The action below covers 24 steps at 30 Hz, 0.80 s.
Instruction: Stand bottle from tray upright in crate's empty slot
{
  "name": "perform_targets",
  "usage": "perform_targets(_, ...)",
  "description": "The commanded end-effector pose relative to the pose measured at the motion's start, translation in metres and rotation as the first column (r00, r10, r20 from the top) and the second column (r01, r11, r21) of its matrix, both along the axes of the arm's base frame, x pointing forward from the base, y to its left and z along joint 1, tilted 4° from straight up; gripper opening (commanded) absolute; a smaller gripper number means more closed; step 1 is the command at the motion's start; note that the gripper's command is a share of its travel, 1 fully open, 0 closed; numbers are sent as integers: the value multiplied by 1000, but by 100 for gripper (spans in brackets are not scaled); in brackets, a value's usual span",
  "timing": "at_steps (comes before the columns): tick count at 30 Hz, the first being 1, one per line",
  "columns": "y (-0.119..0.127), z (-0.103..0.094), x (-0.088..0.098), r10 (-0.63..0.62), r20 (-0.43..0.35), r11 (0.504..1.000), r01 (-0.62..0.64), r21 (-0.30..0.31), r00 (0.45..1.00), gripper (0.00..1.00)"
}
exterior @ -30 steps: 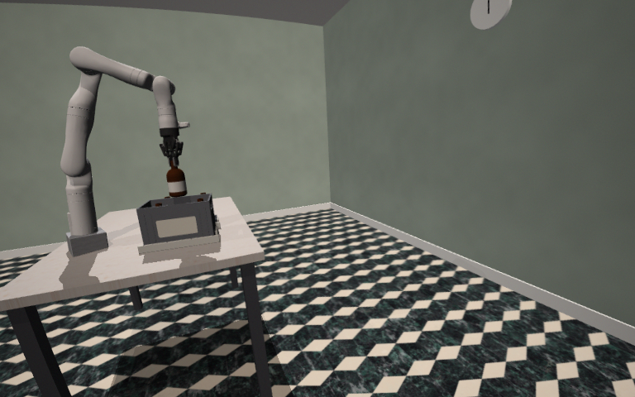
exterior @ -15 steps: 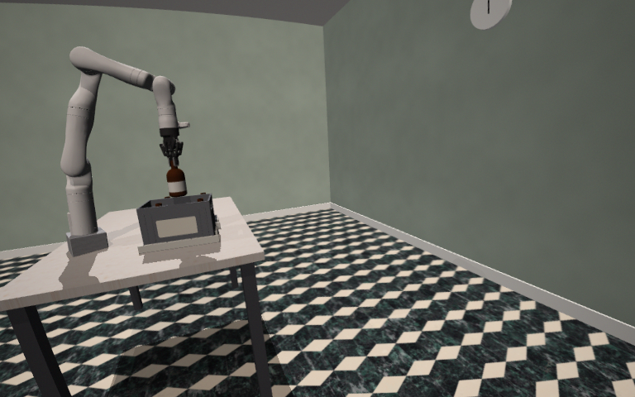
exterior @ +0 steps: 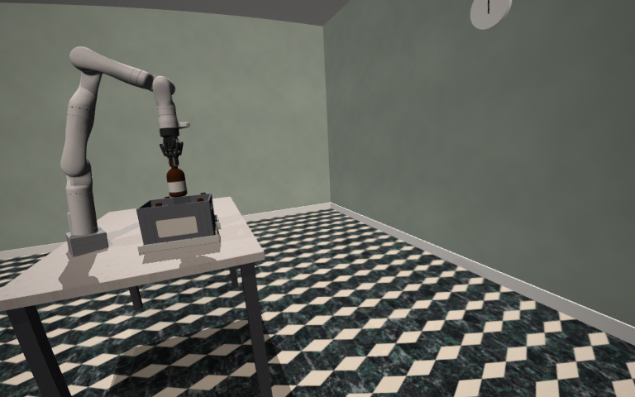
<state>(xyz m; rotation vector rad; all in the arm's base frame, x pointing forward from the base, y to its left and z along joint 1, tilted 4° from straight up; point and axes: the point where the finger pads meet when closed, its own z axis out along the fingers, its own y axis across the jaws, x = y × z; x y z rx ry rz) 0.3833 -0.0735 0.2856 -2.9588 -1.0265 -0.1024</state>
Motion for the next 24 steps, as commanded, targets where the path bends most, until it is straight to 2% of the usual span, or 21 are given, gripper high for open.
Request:
perform_targets(1, 0, 0, 0, 0, 2, 1000, 0, 0, 1000, 0)
perform_targets(24, 0, -14, 1, 0, 2, 1000, 0, 0, 1000, 0)
